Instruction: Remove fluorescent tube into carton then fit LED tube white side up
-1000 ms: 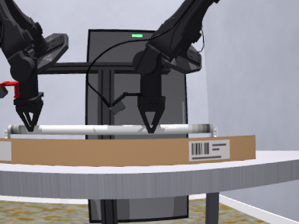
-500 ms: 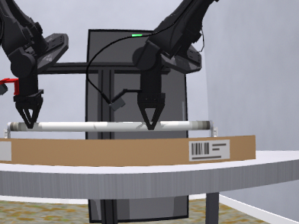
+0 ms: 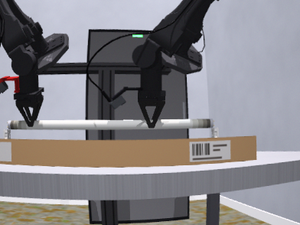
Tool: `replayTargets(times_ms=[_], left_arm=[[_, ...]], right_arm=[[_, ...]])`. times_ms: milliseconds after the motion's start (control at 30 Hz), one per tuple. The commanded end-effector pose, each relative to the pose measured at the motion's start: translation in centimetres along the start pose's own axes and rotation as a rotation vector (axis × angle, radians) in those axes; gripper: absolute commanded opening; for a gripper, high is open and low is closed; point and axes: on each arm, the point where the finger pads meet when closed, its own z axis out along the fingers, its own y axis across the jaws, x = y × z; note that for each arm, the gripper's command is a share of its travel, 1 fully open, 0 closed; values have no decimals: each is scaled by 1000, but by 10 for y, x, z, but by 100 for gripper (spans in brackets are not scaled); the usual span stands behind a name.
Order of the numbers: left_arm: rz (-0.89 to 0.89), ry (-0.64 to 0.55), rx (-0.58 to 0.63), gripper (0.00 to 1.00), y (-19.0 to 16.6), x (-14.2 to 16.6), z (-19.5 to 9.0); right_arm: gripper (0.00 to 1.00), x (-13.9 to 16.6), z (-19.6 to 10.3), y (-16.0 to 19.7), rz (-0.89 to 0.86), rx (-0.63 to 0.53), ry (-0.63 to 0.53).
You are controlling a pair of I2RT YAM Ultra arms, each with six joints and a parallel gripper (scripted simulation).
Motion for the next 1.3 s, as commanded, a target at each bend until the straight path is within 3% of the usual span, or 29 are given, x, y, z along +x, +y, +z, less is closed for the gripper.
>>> replayTargets(times_ms=[0, 600, 833, 1167, 1267], left_arm=[[27, -16, 1, 11, -4, -6, -15], [50, -20, 11, 11, -12, -6, -24], [10, -46, -40, 11, 19, -13, -30], [54, -29, 21, 11, 0, -18, -14], [46, -33, 10, 11, 10, -16, -19]], right_arm=[[11, 1, -10, -5, -10, 4, -9], [11, 0, -21, -9, -12, -3, -4], [11, 5, -18, 4, -7, -15, -2], [11, 9, -9, -2, -36, 28, -10], [11, 7, -16, 7, -29, 14, -6]])
